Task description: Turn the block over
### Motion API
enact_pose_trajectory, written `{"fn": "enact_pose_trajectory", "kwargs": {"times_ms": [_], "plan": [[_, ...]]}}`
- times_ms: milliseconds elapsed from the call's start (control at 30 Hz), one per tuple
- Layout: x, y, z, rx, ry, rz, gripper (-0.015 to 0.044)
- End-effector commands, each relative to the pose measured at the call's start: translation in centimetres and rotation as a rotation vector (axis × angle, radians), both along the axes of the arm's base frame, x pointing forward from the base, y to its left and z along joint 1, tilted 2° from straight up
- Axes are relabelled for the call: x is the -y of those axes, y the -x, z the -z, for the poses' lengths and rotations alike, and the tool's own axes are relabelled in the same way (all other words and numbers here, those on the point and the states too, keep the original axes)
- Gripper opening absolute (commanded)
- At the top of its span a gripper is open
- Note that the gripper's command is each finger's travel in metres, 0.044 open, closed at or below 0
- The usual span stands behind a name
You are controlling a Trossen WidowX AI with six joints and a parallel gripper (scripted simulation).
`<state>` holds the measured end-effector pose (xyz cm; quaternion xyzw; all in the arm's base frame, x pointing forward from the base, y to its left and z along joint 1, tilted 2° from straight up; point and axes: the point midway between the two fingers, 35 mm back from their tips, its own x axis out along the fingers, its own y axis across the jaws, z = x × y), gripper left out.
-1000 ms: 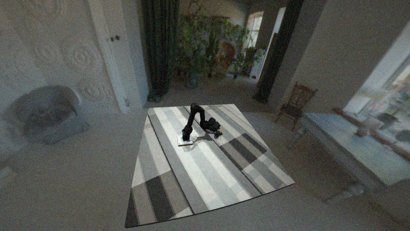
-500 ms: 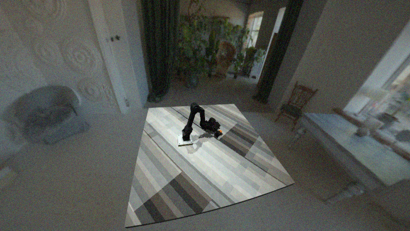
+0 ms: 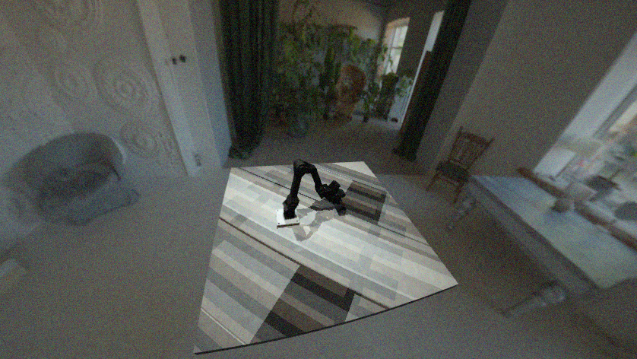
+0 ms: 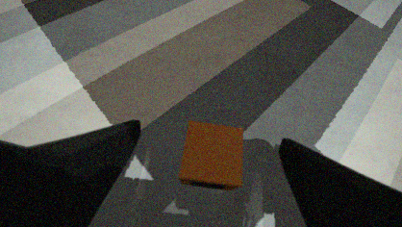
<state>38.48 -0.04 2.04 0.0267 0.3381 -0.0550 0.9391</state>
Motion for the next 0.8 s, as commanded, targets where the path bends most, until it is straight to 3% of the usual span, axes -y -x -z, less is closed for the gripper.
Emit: {"fn": "enact_pose_trajectory", "kwargs": {"times_ms": [0,333,767], "plan": [[0.0,0.7,-6.4,-0.229,-0.048,-0.006,0.0440],[0.0,2.7,-7.7,-0.338,-0.059,-0.004,0.0440],[0.0,2.7,-7.7,-0.338,-0.059,-0.004,0.0440]]}}
